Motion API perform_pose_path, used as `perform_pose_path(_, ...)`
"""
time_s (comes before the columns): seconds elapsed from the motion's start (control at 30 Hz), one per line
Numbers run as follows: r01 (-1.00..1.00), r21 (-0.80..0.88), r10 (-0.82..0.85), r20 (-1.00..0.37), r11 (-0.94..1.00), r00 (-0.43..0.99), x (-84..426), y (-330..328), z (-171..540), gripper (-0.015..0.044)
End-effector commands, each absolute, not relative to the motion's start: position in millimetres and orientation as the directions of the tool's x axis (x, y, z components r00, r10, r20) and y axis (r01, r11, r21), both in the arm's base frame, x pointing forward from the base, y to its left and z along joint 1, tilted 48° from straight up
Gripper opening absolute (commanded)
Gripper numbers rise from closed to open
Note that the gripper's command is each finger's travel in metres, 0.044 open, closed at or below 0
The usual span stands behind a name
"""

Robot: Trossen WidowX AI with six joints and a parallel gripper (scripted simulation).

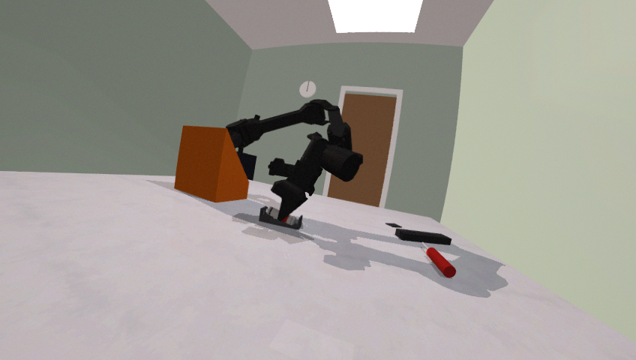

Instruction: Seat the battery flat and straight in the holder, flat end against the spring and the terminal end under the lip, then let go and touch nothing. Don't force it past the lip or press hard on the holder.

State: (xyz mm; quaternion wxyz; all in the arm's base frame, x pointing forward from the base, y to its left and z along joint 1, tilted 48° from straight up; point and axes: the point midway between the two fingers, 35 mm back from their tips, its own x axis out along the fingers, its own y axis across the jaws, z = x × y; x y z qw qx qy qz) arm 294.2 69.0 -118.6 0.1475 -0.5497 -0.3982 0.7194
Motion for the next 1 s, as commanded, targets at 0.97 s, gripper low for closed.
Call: perform_pose_path(0.97, 0.240, -0.727, 0.704, -0.685, -0.644, -0.188, 293.8, 71.4, -119.6, 0.0066)
